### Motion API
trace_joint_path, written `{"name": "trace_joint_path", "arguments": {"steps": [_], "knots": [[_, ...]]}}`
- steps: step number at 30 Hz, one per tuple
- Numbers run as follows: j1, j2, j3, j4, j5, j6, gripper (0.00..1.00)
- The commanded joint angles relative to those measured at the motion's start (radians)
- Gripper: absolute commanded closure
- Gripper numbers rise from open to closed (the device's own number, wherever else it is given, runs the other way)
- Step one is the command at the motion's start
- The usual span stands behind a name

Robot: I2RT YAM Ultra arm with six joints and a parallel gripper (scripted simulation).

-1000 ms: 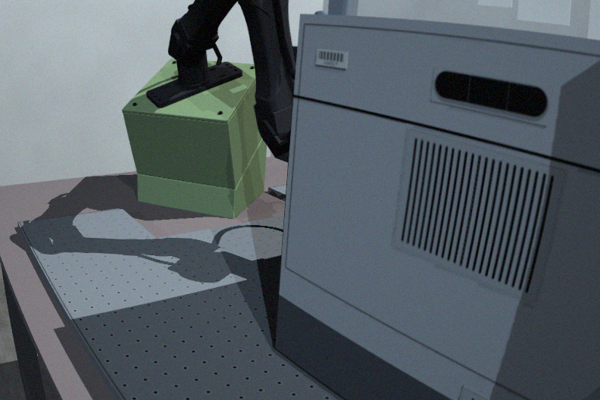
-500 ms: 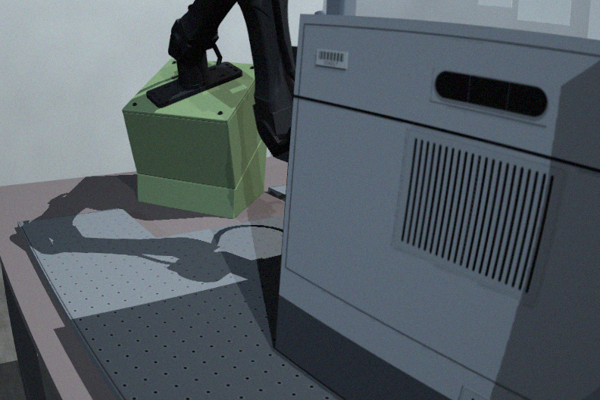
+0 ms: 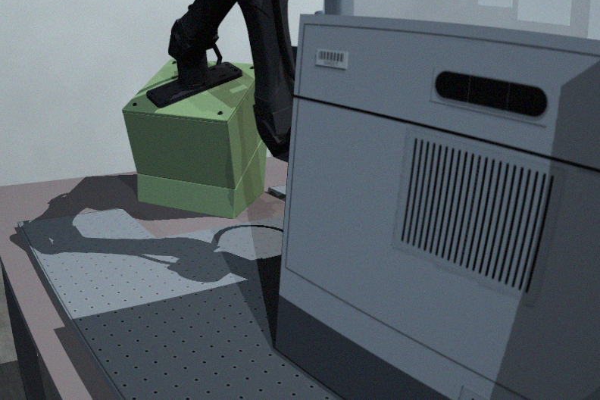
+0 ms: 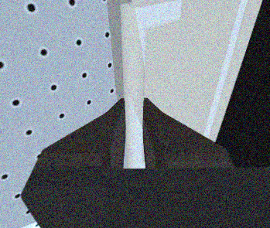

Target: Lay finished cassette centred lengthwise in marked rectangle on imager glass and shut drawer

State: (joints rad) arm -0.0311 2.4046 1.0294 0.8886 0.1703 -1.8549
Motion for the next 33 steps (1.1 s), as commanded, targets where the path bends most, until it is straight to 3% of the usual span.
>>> {"name": "trace_joint_path", "arguments": {"steps": [1,25,33], "knots": [[0.005,-0.029,-0.035,-0.013,0.004,0.001,1.00],[0.005,-0.029,-0.035,-0.013,0.004,0.001,1.00],[0.000,-0.034,-0.070,0.031,-0.001,0.000,1.00]]}}
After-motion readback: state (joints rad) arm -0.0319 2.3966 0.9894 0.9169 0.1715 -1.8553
